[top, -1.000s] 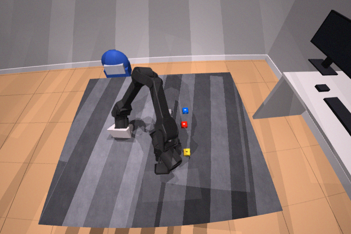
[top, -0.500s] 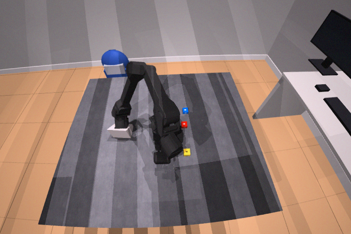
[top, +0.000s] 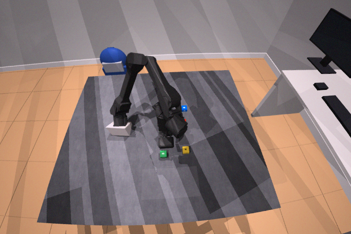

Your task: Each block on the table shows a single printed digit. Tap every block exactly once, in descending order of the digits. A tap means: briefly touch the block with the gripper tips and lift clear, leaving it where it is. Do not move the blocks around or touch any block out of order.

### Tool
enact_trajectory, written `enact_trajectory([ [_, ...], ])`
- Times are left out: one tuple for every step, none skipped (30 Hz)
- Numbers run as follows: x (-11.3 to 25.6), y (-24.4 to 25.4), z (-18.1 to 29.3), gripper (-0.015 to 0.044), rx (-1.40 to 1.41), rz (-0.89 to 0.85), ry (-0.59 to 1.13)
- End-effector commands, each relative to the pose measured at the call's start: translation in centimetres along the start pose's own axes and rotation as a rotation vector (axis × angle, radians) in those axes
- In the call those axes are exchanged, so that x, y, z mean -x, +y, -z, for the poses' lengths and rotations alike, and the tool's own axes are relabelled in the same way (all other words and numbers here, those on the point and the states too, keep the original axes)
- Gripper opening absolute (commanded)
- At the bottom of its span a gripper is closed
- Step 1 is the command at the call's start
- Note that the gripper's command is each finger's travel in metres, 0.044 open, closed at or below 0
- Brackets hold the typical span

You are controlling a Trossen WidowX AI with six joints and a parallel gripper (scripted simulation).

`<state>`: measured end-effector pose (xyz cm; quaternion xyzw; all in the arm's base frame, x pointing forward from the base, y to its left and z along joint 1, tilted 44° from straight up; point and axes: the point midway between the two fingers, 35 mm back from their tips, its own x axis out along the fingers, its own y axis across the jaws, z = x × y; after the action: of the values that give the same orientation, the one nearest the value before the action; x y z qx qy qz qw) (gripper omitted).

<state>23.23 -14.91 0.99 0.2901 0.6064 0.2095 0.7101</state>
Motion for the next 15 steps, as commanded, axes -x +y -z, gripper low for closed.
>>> enact_trajectory([
  [-4.9,0.8,0.6,0.0020,-0.007,-0.023,0.018],
  [-5.1,0.8,0.7,0.0020,-0.007,-0.024,0.018],
  [-5.1,0.8,0.7,0.0020,-0.007,-0.024,0.018],
  [-5.1,0.8,0.7,0.0020,-0.007,-0.024,0.018],
  [-5.1,0.8,0.7,0.0020,-0.007,-0.024,0.018],
  [-5.1,0.8,0.7,0.0020,-0.007,-0.024,0.018],
  [-5.2,0.8,0.7,0.0020,-0.007,-0.024,0.018],
  [-5.4,0.8,0.7,0.0020,-0.007,-0.024,0.018],
  [-5.5,0.8,0.7,0.0020,-0.007,-0.024,0.018],
  [-5.7,0.8,0.7,0.0020,-0.007,-0.024,0.017],
  [-5.8,0.8,0.6,0.0020,-0.007,-0.024,0.017],
  [-6.0,0.8,0.6,0.0020,-0.007,-0.024,0.017],
  [-6.2,0.8,0.6,0.0020,-0.007,-0.024,0.017],
  [-6.3,0.8,0.6,0.0020,-0.007,-0.024,0.017],
  [-6.5,0.8,0.6,0.0020,-0.007,-0.024,0.017],
])
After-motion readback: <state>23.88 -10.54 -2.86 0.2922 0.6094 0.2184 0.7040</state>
